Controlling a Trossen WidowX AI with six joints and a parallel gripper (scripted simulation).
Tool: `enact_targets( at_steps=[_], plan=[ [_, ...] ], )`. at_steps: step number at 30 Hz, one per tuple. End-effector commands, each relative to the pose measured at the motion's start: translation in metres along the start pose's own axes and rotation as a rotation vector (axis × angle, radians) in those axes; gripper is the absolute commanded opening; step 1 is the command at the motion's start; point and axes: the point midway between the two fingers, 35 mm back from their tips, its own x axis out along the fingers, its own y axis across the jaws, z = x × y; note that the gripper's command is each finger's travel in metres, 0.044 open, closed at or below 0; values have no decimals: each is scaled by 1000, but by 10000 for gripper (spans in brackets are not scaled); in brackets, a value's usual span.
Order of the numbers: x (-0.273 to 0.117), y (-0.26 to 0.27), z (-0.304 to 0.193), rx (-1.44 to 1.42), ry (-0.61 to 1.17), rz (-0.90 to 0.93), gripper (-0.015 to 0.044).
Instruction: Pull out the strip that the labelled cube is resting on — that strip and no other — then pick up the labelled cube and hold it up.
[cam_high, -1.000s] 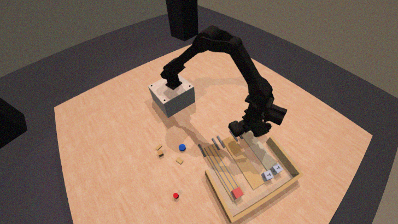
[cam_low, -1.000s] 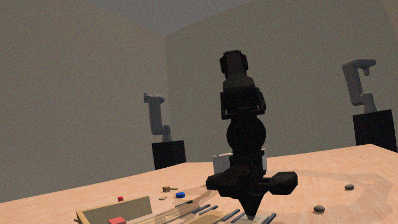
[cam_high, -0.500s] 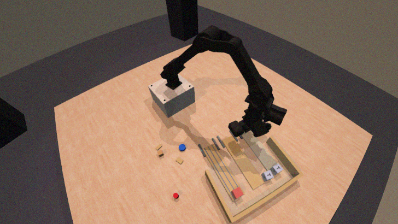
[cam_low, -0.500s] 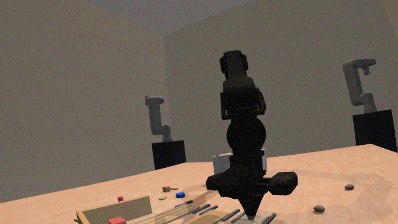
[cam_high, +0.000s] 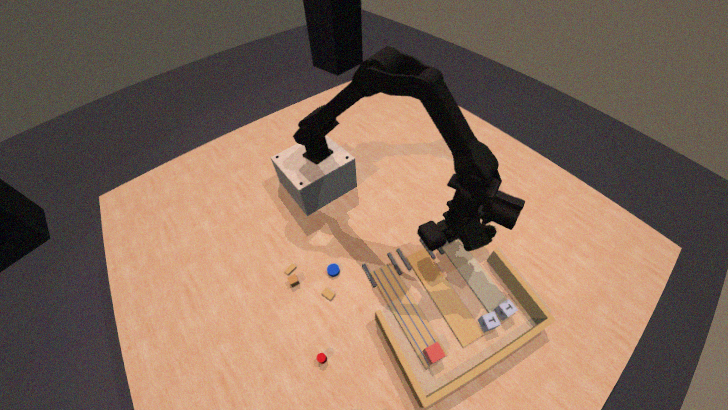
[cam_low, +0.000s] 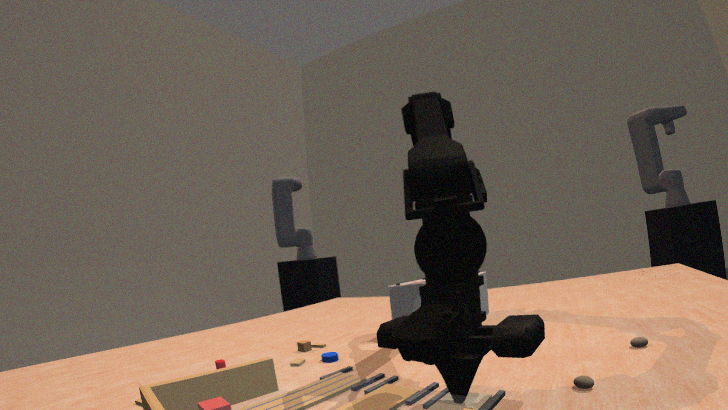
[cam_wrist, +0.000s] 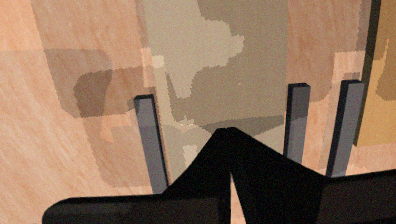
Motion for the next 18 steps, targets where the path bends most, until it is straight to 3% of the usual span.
enact_targets(
  at_steps=[1,18],
  plan=[
    [1,1,0,1,-2,4,0],
    [3,1,1,1,-2,4,0]
  ],
)
